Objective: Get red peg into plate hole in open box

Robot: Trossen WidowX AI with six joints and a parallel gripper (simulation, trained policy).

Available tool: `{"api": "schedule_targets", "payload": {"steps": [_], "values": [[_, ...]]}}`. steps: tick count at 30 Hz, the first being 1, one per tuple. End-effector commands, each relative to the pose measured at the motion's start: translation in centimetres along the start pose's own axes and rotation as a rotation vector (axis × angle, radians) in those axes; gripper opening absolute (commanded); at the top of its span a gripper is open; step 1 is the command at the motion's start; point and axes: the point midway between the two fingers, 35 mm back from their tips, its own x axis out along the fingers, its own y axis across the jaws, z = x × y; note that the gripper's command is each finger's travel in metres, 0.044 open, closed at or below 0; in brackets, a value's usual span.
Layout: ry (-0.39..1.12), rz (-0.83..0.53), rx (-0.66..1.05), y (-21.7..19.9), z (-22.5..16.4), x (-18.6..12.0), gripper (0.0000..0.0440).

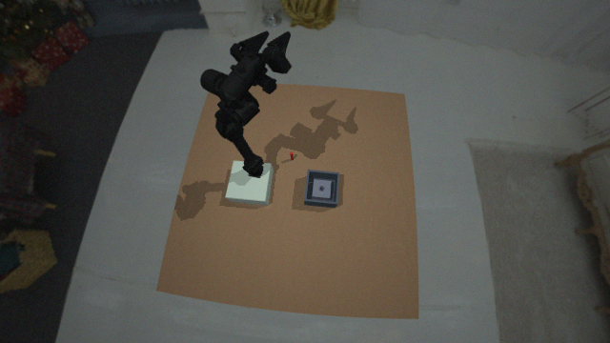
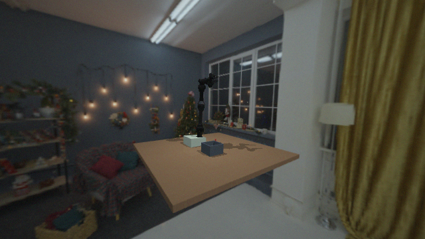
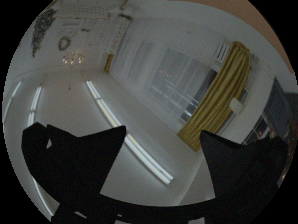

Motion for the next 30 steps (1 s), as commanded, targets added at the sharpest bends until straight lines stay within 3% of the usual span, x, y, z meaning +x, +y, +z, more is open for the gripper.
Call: {"api": "schedule_targets", "payload": {"steps": [1,3,30], "values": [[0.017,-0.001,0.030,0.1,-0.1,0.0,0.0424],[0.043,-0.003,0.095,0.4,-0.1,0.1,0.0440],[0.331,-0.036,0.989,5.8,1.5,0.8,0.0440]]}}
